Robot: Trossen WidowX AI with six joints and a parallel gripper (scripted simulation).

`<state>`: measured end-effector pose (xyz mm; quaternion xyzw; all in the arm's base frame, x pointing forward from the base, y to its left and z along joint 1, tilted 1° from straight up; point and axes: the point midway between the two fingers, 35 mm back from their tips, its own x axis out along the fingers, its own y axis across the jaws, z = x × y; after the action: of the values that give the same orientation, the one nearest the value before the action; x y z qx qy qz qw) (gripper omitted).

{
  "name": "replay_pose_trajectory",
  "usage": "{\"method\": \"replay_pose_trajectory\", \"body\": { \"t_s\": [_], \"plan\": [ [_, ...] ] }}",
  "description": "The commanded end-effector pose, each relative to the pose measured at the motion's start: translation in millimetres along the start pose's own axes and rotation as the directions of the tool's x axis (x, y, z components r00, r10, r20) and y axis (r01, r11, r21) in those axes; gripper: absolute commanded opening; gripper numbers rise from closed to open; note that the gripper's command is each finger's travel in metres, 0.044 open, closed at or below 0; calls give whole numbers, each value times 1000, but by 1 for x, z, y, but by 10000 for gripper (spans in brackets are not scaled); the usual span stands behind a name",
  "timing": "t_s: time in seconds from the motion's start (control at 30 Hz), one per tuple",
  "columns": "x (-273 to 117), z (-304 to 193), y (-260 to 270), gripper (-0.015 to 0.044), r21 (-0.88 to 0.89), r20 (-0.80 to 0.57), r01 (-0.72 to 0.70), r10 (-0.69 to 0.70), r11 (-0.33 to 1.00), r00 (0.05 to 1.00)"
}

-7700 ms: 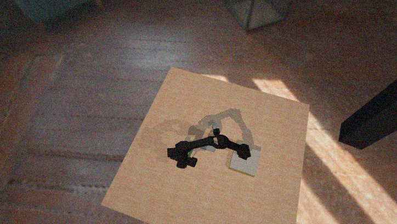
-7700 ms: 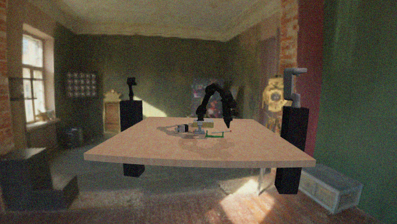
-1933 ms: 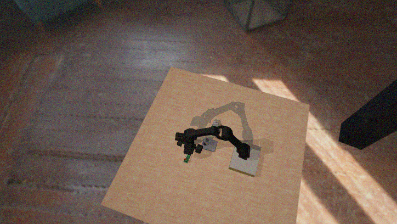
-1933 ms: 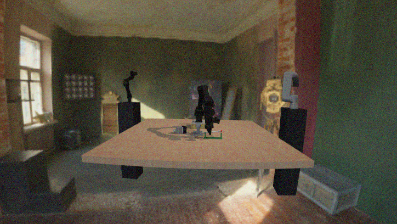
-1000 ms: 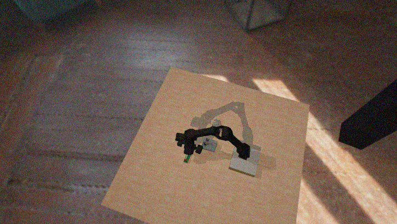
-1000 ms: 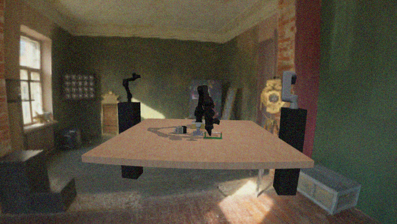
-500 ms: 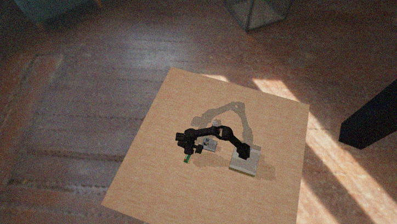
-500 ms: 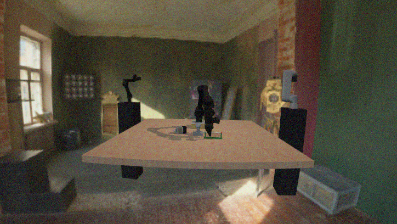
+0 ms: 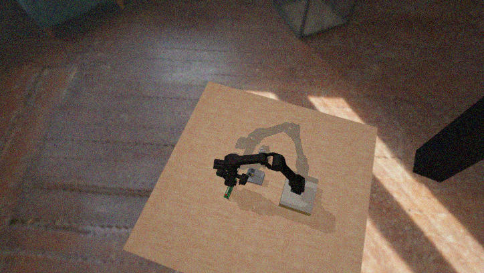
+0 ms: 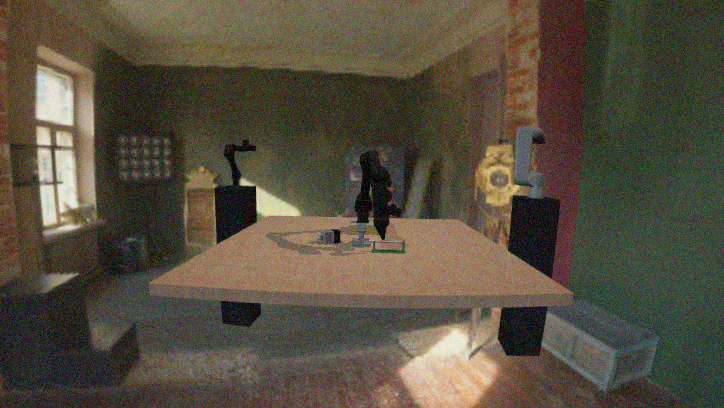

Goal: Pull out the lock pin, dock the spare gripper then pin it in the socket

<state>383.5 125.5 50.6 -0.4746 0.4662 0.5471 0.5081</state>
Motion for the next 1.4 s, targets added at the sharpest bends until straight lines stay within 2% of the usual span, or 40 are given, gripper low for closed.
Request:
{"method": "replay_pose_trajectory", "body": {
  "t_s": [0.0,0.5,0.6,0.97,1.07,1.23,1.37],
  "plan": [
    [-11,1,0,440,0,0,1,-1,1000,1000],
    [-49,5,5,440,1,-4,-18,19,1000,1000],
    [-44,5,4,440,1,-4,-19,19,1000,1000],
    [-99,12,7,440,1,-4,-19,19,1000,1000],
    [-96,10,5,440,10,-7,-8,8,1000,1000],
    [-96,-27,-1,440,307,-108,170,-143,937,984],
    [-97,-63,-1,440,548,-211,342,-269,763,940]
  ]
}}
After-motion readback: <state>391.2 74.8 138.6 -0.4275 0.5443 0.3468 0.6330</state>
